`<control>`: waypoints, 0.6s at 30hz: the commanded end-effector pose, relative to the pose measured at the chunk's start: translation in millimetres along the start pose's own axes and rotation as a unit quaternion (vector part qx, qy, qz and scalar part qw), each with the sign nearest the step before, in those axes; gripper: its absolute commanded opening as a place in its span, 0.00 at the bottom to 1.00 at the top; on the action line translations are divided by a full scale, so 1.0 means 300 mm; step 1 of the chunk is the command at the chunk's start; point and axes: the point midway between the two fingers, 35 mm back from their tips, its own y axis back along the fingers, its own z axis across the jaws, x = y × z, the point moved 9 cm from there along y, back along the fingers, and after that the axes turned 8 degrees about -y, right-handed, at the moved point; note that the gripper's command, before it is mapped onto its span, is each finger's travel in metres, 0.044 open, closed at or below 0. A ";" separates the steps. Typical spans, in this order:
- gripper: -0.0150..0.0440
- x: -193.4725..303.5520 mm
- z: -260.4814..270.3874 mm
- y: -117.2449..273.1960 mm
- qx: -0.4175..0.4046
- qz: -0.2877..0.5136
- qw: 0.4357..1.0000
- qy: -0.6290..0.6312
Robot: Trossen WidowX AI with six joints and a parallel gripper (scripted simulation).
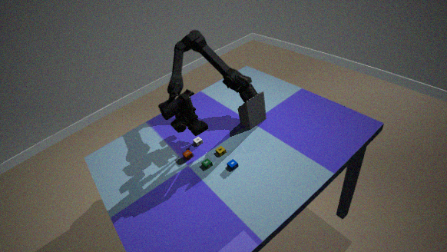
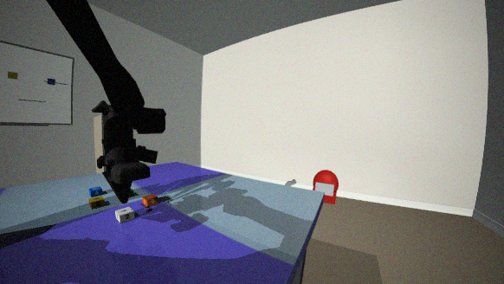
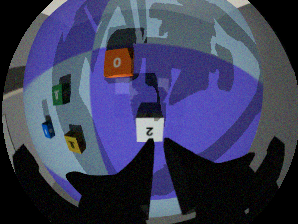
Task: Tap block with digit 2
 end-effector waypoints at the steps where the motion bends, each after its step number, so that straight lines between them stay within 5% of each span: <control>1: 0.47 -0.016 0.059 0.029 -0.011 -0.003 1.000 0.003; 11: 0.91 0.012 0.565 0.201 -0.052 -0.006 0.998 0.018; 18: 0.93 0.195 0.887 0.283 -0.021 0.004 1.000 0.004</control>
